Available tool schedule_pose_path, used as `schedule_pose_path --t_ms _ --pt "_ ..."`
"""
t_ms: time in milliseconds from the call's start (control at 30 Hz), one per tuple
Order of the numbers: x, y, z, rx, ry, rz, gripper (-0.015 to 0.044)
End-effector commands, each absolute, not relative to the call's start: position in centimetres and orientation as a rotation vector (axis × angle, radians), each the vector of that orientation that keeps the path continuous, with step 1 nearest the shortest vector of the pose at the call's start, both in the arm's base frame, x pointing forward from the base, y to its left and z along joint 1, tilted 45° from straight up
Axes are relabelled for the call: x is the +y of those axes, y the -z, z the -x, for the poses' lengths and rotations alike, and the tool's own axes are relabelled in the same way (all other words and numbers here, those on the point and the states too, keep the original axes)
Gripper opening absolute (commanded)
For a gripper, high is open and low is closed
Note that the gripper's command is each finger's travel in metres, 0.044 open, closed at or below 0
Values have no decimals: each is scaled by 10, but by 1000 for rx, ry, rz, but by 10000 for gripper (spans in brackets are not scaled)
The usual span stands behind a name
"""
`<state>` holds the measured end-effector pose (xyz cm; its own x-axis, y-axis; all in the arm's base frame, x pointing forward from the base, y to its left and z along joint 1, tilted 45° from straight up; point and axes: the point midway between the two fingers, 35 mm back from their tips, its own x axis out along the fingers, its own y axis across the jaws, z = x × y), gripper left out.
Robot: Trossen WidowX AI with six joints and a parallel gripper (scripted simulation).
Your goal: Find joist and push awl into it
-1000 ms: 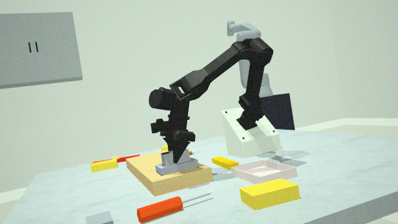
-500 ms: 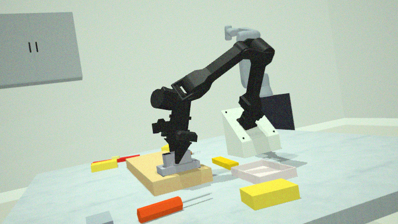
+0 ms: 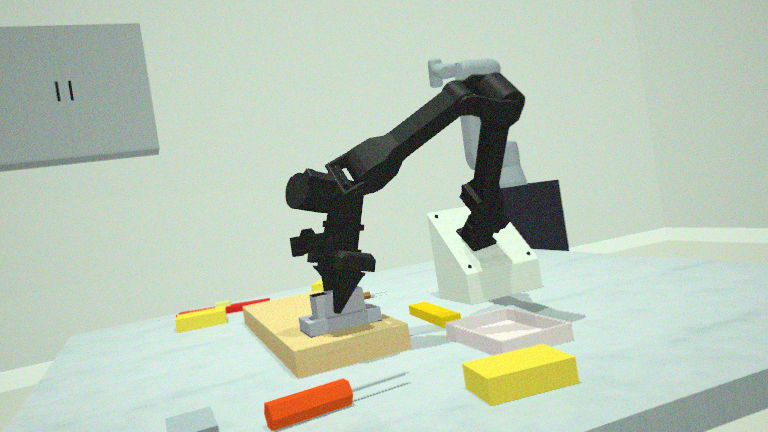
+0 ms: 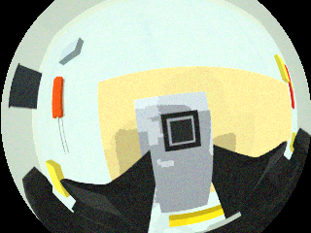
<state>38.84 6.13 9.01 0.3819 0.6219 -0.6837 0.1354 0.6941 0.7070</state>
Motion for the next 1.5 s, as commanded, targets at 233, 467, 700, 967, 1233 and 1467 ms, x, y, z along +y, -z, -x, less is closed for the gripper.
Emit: schedule_pose_path --t_ms 233,467,700,967,1233,1467 --pt "36 -63 -383 1165 -354 -778 0" --pt "21 -47 -380 1165 -353 -777 0" --pt "5 -31 -377 1166 -353 -777 0" --pt "-12 -13 -373 1166 -352 -776 0" --pt "-30 5 -369 1166 -351 -775 0" --pt "-46 20 -366 1166 -350 -774 0"
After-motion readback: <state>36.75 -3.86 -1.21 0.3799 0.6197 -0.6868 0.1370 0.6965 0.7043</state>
